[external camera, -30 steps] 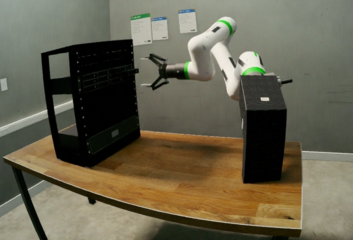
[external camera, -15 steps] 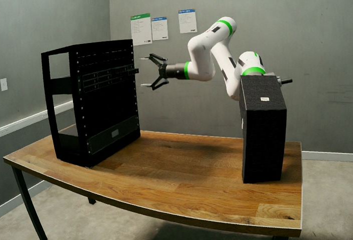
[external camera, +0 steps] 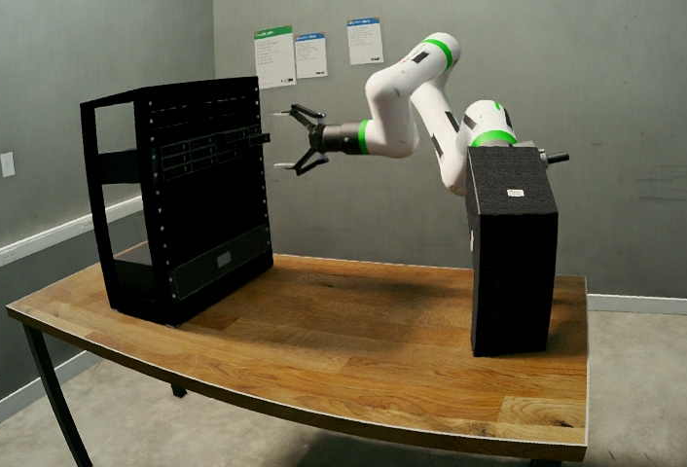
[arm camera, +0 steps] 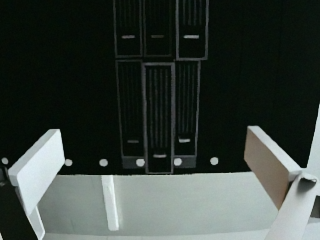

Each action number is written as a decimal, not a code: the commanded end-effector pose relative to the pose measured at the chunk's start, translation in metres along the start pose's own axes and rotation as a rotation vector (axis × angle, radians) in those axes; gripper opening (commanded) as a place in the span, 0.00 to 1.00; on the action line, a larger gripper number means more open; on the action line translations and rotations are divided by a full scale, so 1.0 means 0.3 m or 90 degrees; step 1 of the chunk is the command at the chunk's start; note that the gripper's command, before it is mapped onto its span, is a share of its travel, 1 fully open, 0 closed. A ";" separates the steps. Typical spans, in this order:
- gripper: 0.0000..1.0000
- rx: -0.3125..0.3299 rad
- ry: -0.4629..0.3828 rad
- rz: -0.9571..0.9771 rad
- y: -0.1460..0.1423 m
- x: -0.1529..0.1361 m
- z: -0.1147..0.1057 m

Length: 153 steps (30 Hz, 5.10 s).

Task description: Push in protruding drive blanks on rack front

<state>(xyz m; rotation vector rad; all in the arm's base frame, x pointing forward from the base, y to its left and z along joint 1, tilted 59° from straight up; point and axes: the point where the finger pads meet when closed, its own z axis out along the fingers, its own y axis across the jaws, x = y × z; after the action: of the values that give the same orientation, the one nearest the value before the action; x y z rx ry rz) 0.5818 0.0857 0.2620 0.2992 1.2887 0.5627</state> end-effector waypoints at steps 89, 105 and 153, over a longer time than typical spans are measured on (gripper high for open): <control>0.10 -0.001 0.000 0.000 -0.073 0.354 -0.077; 0.10 -0.001 0.000 0.000 -0.076 0.370 0.021; 0.10 -0.001 0.000 0.000 -0.076 0.370 0.079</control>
<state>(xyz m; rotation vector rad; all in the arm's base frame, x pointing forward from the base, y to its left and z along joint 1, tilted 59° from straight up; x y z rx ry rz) 0.6246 0.1289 0.1645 0.2991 1.2887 0.5625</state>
